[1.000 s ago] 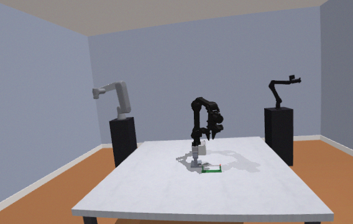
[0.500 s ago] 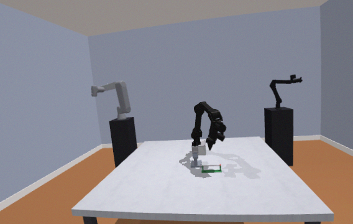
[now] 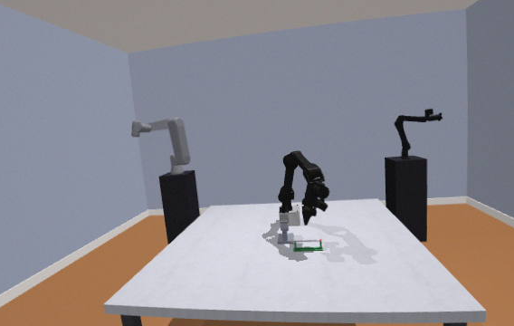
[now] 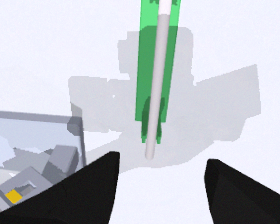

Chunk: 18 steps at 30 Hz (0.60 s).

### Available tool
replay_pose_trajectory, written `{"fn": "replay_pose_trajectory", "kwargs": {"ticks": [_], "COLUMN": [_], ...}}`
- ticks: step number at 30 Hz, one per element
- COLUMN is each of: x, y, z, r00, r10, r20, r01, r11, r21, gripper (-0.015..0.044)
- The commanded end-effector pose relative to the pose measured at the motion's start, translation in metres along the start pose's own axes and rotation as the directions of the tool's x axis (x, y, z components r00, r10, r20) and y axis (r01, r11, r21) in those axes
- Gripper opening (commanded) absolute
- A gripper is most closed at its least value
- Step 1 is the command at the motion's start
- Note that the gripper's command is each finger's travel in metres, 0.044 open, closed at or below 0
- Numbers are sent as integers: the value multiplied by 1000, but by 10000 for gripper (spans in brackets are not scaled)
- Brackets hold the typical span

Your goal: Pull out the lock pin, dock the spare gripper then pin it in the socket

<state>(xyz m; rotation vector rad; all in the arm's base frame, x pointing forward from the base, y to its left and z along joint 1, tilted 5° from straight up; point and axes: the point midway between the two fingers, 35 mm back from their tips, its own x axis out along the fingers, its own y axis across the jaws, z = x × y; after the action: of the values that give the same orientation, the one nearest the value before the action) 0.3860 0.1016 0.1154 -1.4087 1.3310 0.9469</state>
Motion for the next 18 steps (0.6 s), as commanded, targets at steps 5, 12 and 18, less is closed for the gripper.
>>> {"fn": "replay_pose_trajectory", "kwargs": {"ticks": [5, 12, 18], "x": [53, 66, 76], "y": [1, 1, 0], "z": [11, 13, 16], "r00": [1000, 1000, 1000], "r10": [8, 8, 8], "r20": [-10, -10, -10], "r01": [-8, -8, -8], "r11": [1000, 1000, 1000], "r21": [-10, -10, -10], "gripper": [180, 180, 180]}}
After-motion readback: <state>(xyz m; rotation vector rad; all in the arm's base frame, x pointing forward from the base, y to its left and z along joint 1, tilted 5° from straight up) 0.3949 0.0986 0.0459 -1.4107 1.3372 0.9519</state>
